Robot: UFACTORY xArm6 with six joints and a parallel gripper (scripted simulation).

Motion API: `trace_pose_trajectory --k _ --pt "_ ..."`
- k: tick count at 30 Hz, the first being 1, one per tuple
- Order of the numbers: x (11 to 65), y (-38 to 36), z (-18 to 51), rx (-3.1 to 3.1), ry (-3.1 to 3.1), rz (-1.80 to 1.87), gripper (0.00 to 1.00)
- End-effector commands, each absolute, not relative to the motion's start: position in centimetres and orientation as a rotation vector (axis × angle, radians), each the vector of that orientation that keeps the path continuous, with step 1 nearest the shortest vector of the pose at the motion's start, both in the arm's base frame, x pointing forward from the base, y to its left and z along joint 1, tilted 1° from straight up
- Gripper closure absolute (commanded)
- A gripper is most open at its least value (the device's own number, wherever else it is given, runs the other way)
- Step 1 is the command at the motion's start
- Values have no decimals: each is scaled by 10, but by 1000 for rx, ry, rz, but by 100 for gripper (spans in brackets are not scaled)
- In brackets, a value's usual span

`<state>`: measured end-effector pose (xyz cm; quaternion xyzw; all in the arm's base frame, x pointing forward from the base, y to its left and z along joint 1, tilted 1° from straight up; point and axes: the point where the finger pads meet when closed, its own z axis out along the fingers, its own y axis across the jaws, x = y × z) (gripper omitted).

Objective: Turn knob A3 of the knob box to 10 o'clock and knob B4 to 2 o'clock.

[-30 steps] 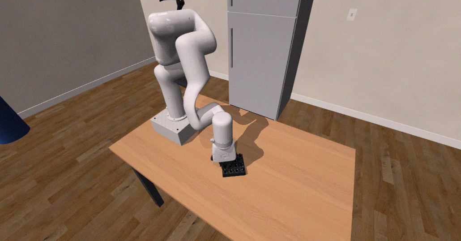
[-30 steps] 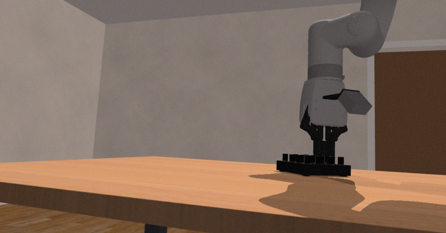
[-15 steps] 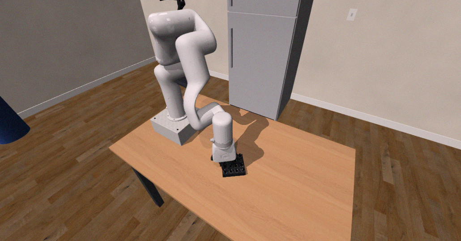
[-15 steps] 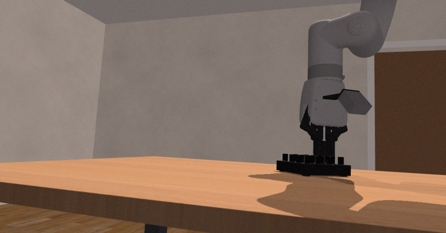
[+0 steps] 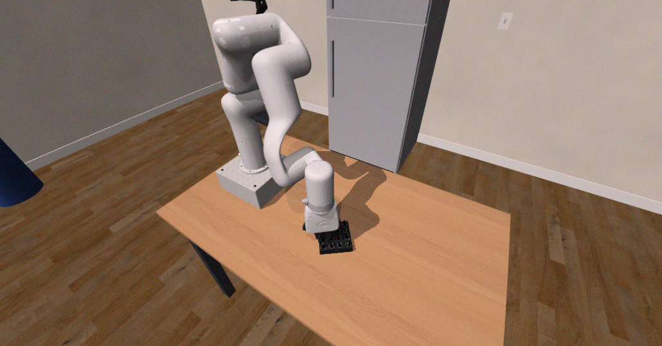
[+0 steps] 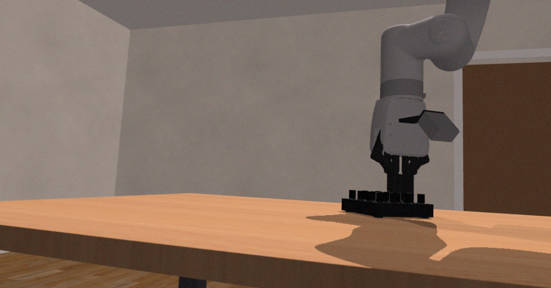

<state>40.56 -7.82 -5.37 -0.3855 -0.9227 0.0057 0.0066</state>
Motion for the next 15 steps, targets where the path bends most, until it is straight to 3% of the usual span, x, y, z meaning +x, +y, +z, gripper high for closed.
trace_pose_trajectory --k 1,3,4,15 --pt "407 -78 -53 -1207 -2890 17 81" --pt "407 -78 -53 -1207 -2890 17 81" --pt "407 -78 -53 -1207 -2890 17 92" --pt "407 -78 -53 -1207 -2890 17 92"
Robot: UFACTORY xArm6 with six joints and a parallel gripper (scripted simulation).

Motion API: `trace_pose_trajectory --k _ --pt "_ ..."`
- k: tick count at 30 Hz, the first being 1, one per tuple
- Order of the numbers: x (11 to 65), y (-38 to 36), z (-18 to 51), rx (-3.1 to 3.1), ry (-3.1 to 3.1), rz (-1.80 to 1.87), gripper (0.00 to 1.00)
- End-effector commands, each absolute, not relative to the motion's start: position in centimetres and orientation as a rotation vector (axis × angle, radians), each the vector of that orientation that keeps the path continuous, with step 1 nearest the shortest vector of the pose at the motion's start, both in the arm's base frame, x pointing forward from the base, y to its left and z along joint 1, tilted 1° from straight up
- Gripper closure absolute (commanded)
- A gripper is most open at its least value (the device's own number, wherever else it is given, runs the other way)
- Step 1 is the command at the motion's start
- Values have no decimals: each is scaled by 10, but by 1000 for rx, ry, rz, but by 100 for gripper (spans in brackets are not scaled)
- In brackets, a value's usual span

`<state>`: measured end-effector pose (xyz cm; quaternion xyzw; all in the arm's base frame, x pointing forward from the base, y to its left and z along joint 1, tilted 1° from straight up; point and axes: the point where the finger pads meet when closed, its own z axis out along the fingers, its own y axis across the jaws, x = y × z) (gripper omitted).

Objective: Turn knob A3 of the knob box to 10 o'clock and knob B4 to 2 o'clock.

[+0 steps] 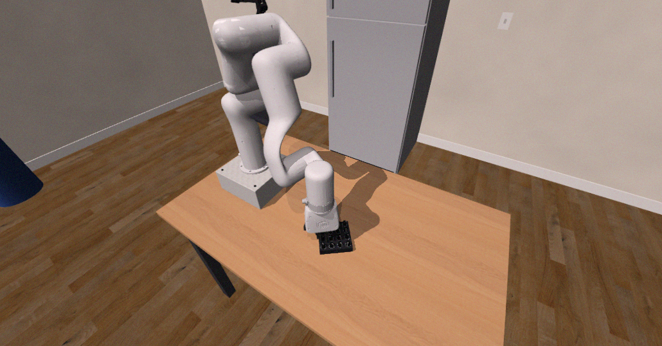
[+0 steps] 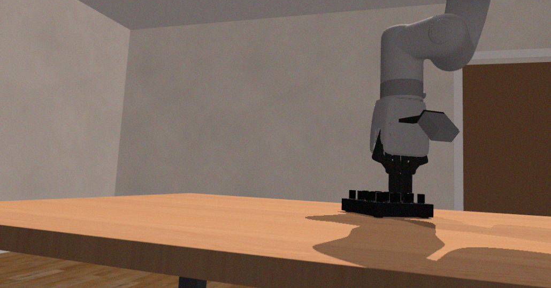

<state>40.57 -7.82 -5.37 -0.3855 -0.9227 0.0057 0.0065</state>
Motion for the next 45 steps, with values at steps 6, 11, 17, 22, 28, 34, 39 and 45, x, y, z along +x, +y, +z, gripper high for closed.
trace_pose_trajectory --k 6,11,17,22,28,34,39,45 --pt "407 -78 -53 -1207 -2890 17 92" --pt "407 -78 -53 -1207 -2890 17 92" --pt "407 -78 -53 -1207 -2890 17 92" --pt "407 -78 -53 -1208 -2890 17 92" --pt "407 -78 -53 -1217 -2886 17 92" --pt "407 -78 -53 -1251 -2872 17 92" --pt "407 -78 -53 -1279 -2859 17 92" --pt "407 -78 -53 -1361 -2821 17 92"
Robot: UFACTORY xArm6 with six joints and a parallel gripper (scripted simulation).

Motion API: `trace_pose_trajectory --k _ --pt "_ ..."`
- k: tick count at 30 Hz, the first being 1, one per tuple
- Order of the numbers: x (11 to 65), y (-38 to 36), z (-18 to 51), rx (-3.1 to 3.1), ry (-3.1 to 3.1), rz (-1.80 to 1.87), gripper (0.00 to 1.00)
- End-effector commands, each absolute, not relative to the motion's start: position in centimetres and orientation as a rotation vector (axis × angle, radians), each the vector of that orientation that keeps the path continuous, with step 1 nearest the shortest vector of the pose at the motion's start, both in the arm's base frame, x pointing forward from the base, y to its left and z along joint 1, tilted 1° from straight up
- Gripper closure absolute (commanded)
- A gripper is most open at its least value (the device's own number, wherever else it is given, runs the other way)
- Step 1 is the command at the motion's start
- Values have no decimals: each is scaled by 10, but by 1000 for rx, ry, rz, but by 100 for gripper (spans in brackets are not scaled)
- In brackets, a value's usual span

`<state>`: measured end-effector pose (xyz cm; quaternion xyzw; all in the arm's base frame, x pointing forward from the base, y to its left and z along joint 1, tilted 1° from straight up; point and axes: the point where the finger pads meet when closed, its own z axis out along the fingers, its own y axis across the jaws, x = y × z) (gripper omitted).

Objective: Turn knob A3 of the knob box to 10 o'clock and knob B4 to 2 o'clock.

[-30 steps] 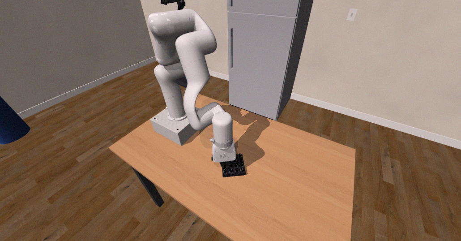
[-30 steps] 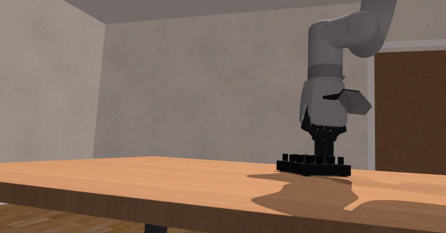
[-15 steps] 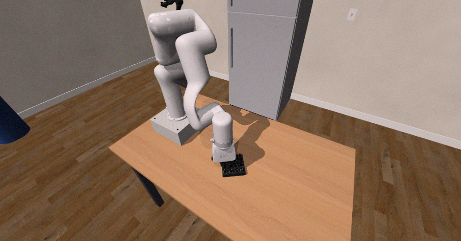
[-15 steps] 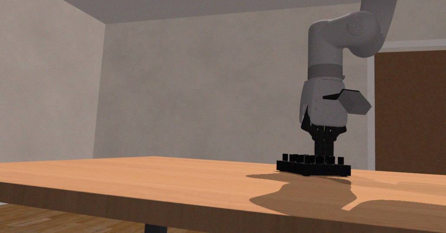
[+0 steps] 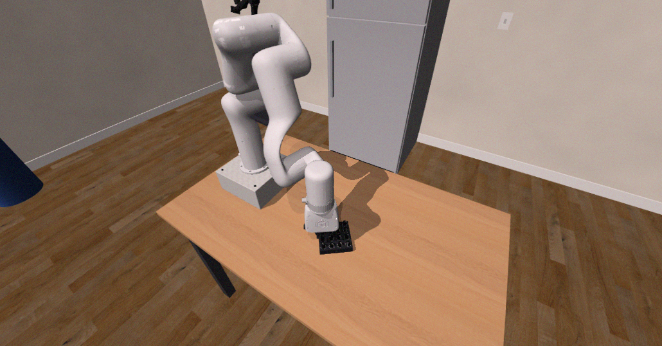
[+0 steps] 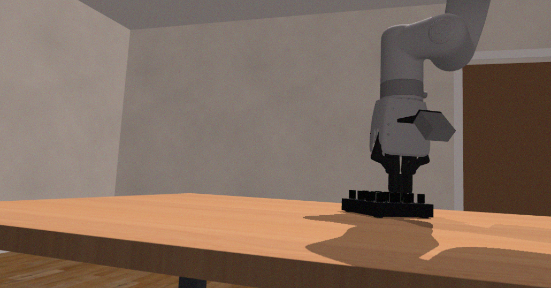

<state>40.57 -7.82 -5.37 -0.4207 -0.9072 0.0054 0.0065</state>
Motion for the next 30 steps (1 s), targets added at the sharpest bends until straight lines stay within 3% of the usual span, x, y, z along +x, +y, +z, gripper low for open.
trace_pose_trajectory --k 1,30 --pt "407 -78 -53 -1378 -2813 18 92" --pt "407 -78 -53 -2044 -2378 21 92"
